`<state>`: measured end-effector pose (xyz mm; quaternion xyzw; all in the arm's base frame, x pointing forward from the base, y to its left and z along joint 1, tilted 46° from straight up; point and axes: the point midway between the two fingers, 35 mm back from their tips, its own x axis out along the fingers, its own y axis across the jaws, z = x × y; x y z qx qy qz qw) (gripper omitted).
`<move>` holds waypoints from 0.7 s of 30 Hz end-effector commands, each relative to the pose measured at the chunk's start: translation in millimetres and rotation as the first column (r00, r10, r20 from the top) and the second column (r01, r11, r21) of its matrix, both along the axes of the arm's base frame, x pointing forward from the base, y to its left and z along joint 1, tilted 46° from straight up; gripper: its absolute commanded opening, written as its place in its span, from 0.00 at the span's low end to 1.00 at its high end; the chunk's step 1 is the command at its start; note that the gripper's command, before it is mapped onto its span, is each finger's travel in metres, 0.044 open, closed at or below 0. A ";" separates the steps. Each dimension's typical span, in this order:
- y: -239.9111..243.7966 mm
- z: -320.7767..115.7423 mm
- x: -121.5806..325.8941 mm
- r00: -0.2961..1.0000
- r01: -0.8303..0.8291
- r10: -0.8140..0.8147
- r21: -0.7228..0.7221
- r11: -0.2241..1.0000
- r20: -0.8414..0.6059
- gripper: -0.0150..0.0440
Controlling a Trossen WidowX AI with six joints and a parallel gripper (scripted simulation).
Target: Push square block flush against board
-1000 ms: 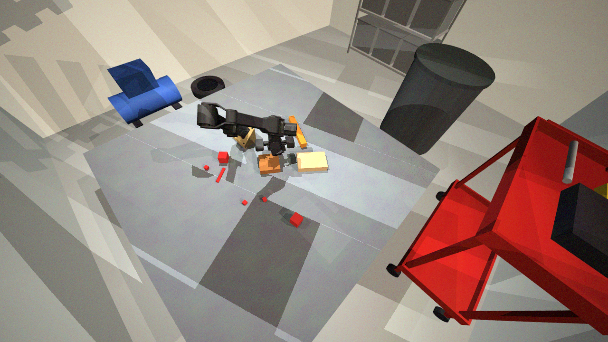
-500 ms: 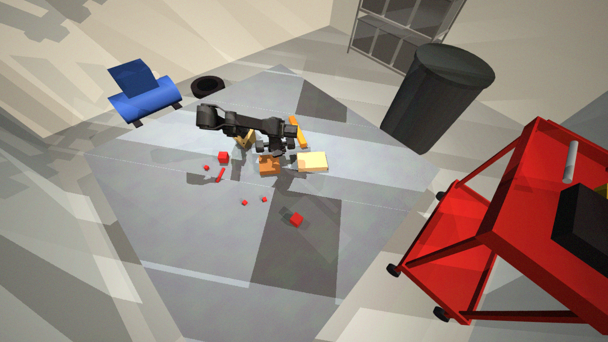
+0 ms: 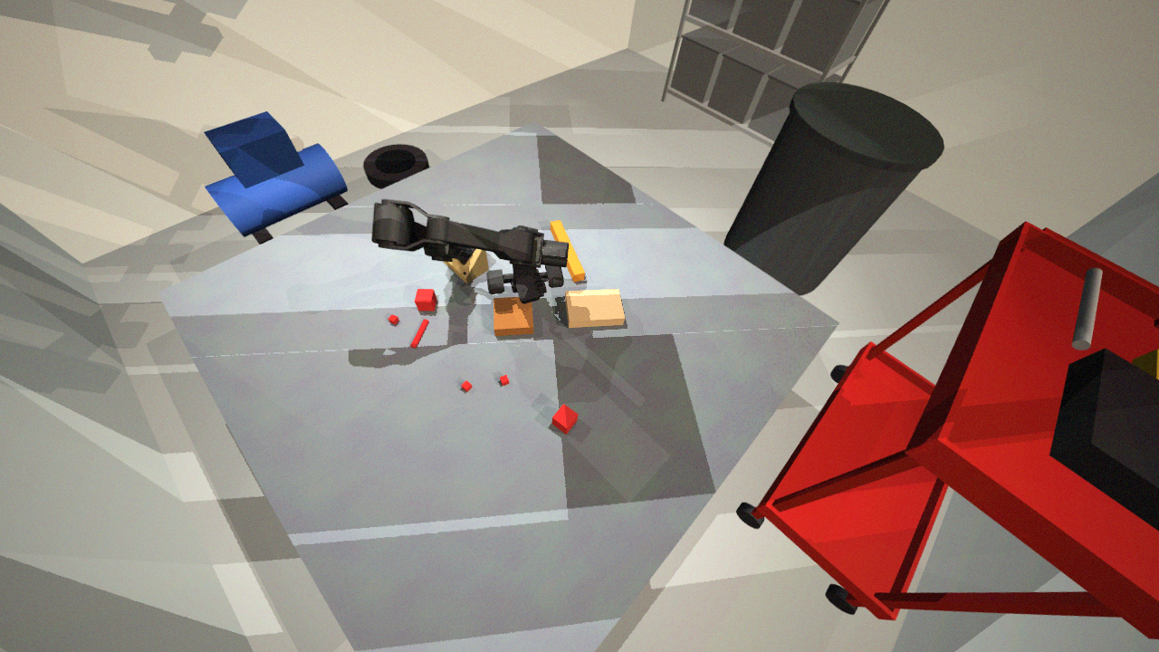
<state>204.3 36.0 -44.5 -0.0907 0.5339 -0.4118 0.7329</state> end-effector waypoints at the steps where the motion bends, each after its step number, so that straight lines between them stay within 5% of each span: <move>1: -0.3 1.2 2.7 1.000 -0.001 0.001 -0.003 1.000 0.004 0.25; 21: 10.0 -13.2 -23.2 1.000 -0.001 0.001 -0.004 1.000 0.003 0.25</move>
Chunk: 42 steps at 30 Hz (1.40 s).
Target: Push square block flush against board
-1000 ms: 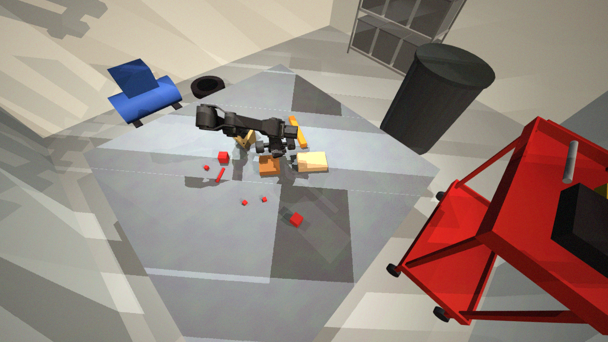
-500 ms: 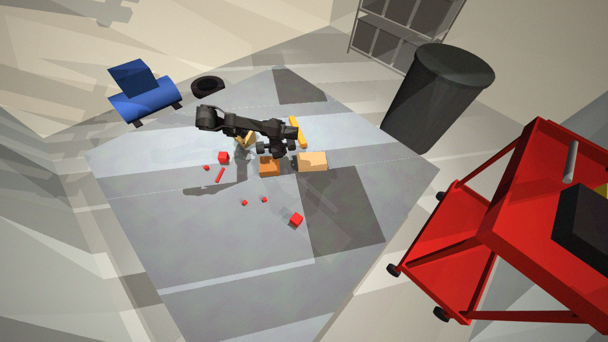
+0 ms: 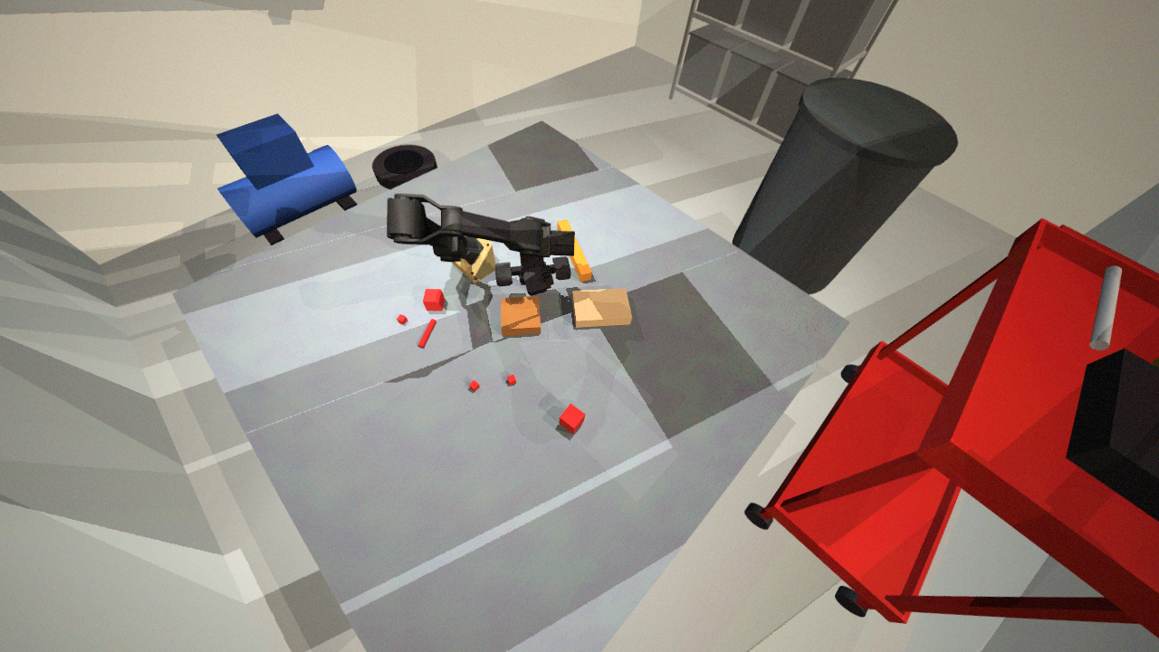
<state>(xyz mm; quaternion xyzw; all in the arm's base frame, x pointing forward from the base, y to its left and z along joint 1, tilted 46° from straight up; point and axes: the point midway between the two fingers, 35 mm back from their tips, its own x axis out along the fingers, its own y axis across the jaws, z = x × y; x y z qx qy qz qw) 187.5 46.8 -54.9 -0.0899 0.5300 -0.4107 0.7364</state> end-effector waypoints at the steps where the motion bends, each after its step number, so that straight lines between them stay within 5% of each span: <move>1: -0.4 -3.6 -7.8 1.000 0.004 -0.004 -0.004 1.000 -0.007 0.25; 13: 2.7 -10.3 -22.6 1.000 0.005 -0.005 -0.008 1.000 -0.006 0.25; 23: 41.8 29.7 -21.6 1.000 0.007 -0.007 -0.006 1.000 -0.006 0.25; 35: -28.0 117.1 93.5 0.998 0.047 -0.047 0.007 0.999 0.039 0.25; 42: -51.2 122.6 105.6 0.998 0.052 -0.052 -0.004 0.999 0.045 0.25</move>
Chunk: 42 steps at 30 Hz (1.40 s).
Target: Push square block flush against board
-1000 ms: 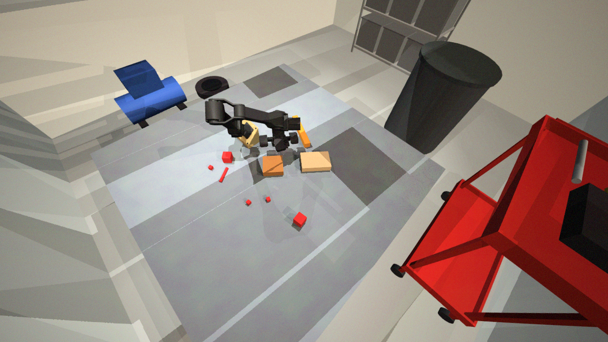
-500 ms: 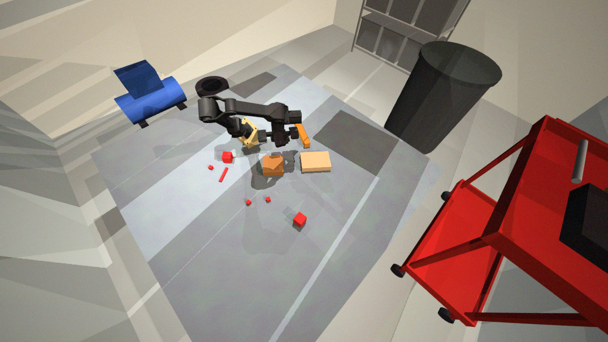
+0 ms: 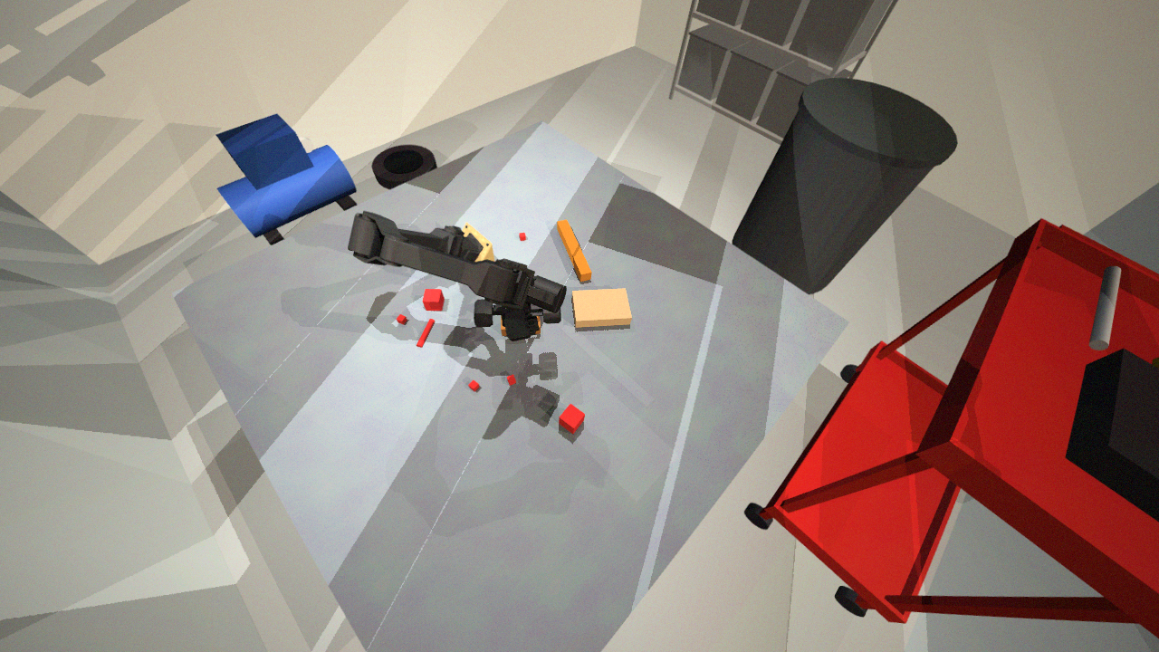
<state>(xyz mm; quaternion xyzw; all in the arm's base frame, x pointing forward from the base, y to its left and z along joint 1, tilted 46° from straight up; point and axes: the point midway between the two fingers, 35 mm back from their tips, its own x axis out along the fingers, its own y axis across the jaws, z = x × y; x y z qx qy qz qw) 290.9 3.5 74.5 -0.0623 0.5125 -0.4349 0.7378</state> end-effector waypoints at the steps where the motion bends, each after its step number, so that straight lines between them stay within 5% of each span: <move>1: -18.8 -17.4 3.8 1.000 -0.009 0.008 -0.006 1.000 -0.011 0.25; 42: -30.3 -46.7 -12.8 1.000 -0.008 0.008 -0.009 1.000 -0.009 0.25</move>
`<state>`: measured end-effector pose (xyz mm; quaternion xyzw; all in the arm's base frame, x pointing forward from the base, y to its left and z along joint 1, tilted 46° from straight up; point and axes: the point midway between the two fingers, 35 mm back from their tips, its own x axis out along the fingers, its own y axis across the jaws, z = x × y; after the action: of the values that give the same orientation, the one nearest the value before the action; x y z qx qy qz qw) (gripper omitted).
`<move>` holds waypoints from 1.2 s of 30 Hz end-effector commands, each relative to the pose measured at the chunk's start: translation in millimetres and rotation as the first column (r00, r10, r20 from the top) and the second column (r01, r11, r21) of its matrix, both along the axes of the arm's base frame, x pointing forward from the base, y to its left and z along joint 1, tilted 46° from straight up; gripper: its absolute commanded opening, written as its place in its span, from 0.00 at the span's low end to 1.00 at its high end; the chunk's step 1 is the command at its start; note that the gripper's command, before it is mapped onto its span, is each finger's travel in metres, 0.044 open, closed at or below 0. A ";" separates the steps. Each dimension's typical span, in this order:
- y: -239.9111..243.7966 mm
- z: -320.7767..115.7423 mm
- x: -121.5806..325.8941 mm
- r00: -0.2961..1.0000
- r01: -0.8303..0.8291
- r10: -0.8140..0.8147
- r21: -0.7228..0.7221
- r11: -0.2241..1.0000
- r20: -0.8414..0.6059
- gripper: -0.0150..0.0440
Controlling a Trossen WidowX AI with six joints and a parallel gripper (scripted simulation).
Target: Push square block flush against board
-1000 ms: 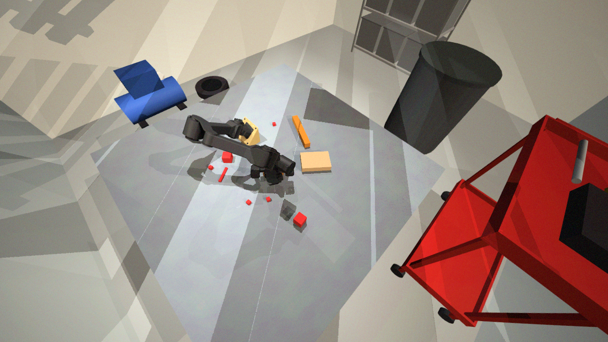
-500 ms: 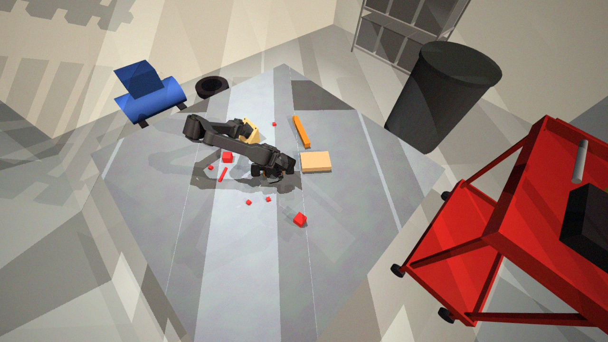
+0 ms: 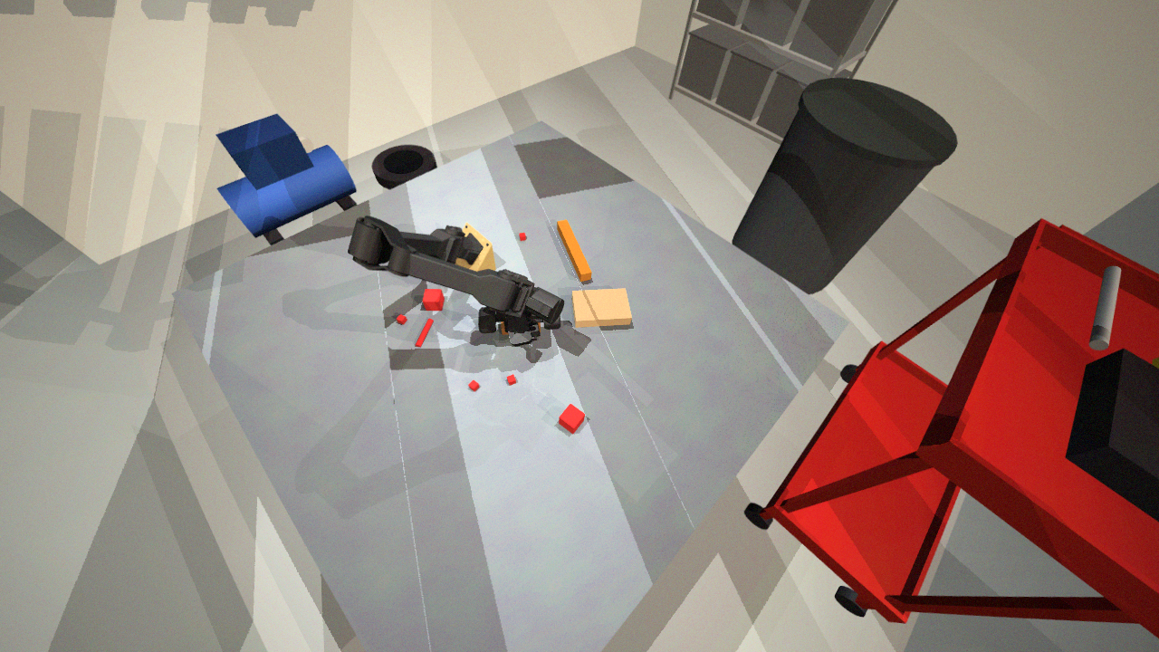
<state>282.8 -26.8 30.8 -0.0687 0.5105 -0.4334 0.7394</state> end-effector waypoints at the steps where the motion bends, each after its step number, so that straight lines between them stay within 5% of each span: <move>1: 0.2 -3.4 -5.2 1.000 0.003 -0.003 0.001 1.000 -0.007 0.25; 36: -6.1 6.2 14.0 1.000 0.003 -0.003 0.001 1.000 -0.006 0.25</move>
<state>291.9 -31.0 34.1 -0.0689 0.5140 -0.4333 0.7371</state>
